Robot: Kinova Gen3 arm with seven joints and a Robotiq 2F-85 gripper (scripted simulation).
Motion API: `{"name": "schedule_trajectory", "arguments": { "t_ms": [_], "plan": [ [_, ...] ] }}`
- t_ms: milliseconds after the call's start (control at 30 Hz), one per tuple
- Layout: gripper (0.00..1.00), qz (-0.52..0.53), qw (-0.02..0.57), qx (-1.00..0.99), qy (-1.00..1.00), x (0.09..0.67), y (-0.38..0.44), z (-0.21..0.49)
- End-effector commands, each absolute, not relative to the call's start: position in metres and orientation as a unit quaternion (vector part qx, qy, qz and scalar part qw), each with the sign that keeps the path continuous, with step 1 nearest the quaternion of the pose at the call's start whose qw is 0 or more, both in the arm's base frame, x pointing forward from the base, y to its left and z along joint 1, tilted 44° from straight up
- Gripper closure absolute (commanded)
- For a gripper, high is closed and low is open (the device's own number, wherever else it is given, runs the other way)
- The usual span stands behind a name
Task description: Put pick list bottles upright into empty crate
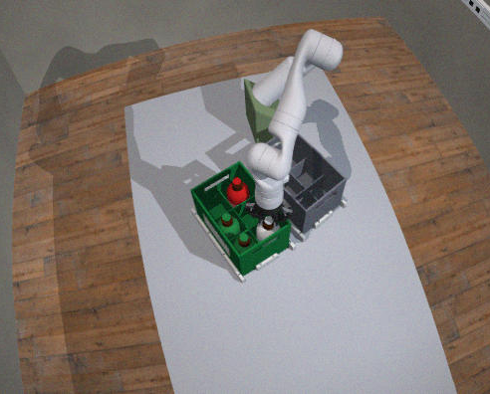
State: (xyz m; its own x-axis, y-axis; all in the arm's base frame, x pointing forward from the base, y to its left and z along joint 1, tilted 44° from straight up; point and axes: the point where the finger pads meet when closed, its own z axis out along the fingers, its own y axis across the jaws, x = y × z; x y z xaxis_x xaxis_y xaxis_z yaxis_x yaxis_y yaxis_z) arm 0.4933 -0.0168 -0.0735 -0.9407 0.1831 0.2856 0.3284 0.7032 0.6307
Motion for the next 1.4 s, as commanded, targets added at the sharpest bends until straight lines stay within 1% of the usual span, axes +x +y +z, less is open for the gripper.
{"name": "schedule_trajectory", "arguments": {
  "t_ms": [0,1367],
  "plan": [
    [0.9,-0.359,0.1,-0.14,-0.917,0.495,-0.022,-0.069],
    [0.9,-0.359,0.1,-0.14,-0.917,0.499,-0.062,-0.027]
  ]
}}
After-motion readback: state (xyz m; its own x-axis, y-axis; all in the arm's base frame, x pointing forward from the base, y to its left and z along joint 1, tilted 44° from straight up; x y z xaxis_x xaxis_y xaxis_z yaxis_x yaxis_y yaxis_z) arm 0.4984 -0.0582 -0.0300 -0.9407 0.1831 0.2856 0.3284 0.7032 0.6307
